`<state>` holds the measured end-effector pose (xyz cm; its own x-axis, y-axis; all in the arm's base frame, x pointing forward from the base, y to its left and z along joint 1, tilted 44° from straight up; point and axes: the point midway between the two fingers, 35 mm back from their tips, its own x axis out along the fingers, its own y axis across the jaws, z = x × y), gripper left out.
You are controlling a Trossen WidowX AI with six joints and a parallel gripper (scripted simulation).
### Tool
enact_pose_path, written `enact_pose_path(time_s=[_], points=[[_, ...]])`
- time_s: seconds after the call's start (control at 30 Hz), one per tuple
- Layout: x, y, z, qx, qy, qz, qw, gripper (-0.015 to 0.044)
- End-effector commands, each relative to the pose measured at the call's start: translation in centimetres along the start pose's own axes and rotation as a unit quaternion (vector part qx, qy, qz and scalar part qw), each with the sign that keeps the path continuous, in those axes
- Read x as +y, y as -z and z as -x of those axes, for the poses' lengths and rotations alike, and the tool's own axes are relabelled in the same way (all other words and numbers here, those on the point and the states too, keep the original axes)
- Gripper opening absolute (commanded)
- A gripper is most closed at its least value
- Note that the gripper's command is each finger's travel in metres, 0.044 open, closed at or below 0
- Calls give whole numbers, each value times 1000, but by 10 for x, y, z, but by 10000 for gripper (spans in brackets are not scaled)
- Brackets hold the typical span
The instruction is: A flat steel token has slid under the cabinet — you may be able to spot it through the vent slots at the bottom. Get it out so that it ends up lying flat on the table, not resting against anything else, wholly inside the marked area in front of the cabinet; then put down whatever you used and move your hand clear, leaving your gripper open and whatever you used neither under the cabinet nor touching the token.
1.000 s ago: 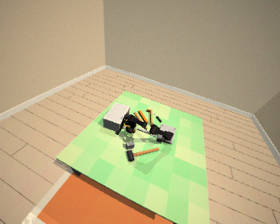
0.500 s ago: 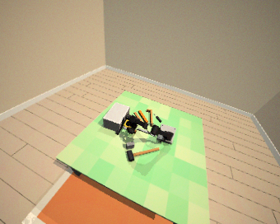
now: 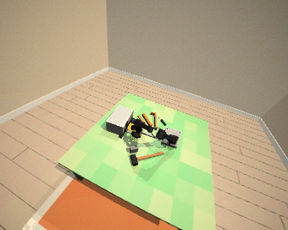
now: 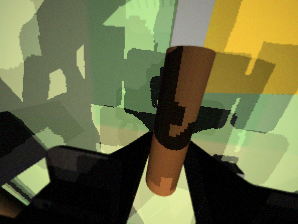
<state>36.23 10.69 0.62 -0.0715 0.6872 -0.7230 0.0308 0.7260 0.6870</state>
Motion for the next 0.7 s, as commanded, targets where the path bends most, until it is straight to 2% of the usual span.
enact_pose_path(time_s=[0.0,0.67], points=[[-1,5,-1,1,1,0,1000,0],[0,25,-1,2,1,-1,1000,0]])
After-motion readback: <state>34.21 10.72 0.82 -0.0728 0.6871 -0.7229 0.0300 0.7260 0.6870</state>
